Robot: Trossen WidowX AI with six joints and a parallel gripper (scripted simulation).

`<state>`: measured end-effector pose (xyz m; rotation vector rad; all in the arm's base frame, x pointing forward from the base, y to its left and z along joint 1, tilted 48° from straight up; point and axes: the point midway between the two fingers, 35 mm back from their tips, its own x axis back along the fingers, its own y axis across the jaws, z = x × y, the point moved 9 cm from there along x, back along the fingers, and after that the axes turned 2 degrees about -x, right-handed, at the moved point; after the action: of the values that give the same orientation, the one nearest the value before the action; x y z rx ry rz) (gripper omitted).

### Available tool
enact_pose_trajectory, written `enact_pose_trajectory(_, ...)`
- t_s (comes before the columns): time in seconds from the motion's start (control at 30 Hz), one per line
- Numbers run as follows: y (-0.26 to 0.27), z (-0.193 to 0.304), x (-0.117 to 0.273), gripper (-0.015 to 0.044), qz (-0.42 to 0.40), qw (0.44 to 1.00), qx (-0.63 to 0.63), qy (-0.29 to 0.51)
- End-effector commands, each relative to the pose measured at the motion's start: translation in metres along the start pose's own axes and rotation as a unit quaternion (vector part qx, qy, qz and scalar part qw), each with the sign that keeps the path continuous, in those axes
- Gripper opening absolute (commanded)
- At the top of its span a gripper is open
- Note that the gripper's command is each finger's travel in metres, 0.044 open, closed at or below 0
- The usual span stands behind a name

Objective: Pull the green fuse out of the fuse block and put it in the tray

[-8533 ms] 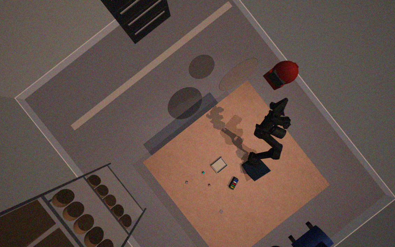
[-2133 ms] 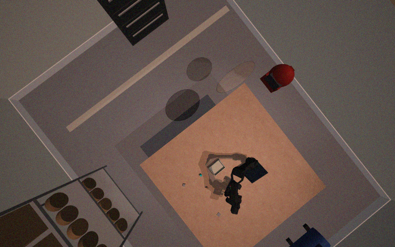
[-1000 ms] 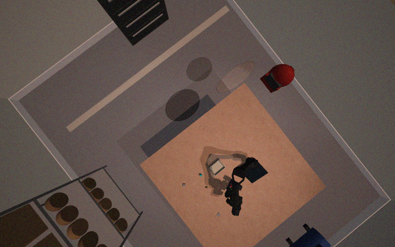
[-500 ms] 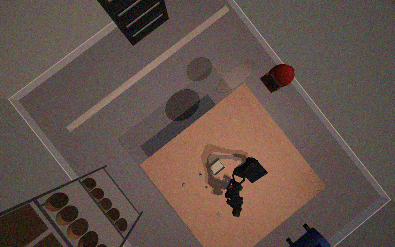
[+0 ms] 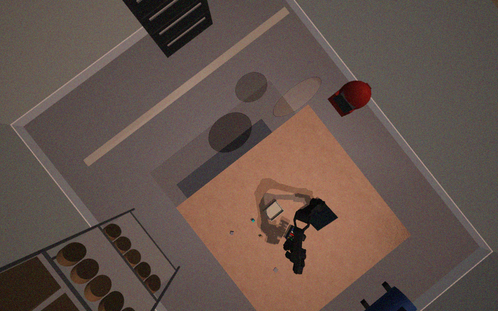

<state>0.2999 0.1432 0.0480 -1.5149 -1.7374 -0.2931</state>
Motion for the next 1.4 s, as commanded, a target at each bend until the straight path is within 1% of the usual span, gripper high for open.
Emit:
enact_pose_trajectory(0.0,-0.003,-0.024,0.003,0.0000,-0.003,1.000,-0.002,0.003)
enact_pose_trajectory(0.43,-0.033,-0.111,0.005,0.0000,-0.006,1.000,-0.001,0.007)
enact_pose_trajectory(0.9,-0.088,-0.189,0.002,0.0000,0.001,1.000,-0.003,-0.003)
enact_pose_trajectory(1.13,-0.095,-0.197,0.000,0.0000,0.002,1.000,-0.003,-0.005)
enact_pose_trajectory(1.37,-0.095,-0.197,-0.011,0.0000,0.002,1.000,-0.003,-0.005)
